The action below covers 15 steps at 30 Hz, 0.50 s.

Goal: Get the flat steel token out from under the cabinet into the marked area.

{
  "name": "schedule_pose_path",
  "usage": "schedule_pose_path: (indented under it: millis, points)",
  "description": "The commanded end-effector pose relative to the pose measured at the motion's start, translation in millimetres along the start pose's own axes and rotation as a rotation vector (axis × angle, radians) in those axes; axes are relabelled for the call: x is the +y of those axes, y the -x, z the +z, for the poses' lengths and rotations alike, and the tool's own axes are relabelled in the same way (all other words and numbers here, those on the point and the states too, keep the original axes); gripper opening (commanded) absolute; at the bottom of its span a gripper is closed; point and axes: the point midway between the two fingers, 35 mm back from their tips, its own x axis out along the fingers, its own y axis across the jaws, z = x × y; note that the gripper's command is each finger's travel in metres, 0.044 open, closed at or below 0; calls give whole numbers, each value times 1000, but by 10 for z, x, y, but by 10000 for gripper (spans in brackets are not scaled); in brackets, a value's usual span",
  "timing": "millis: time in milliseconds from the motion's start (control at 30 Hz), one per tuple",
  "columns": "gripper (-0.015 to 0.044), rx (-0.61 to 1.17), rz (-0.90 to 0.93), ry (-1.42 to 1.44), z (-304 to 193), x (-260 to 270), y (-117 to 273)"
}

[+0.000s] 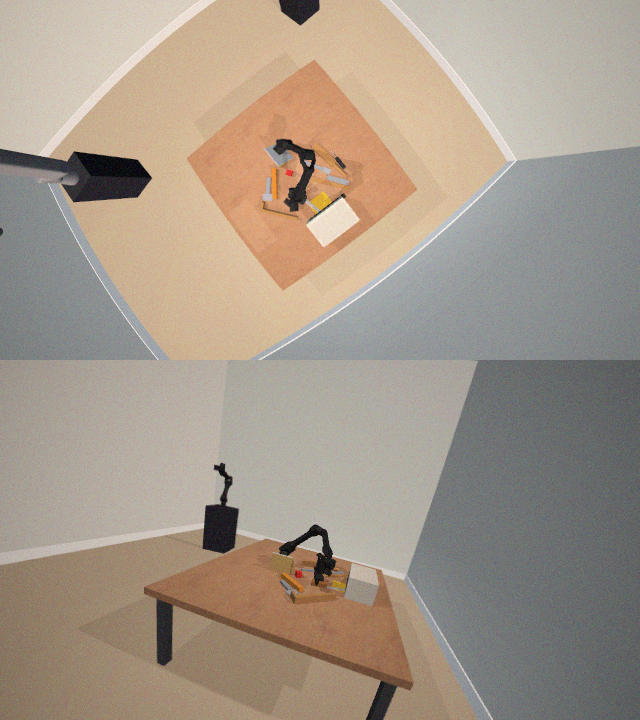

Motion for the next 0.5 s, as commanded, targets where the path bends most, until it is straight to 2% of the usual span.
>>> schedule_pose_path:
  millis: [0,467]
  points:
    - [0,1,4,-2,-75,0,-8]
    - [0,2,3,-2,-270,-10,-9]
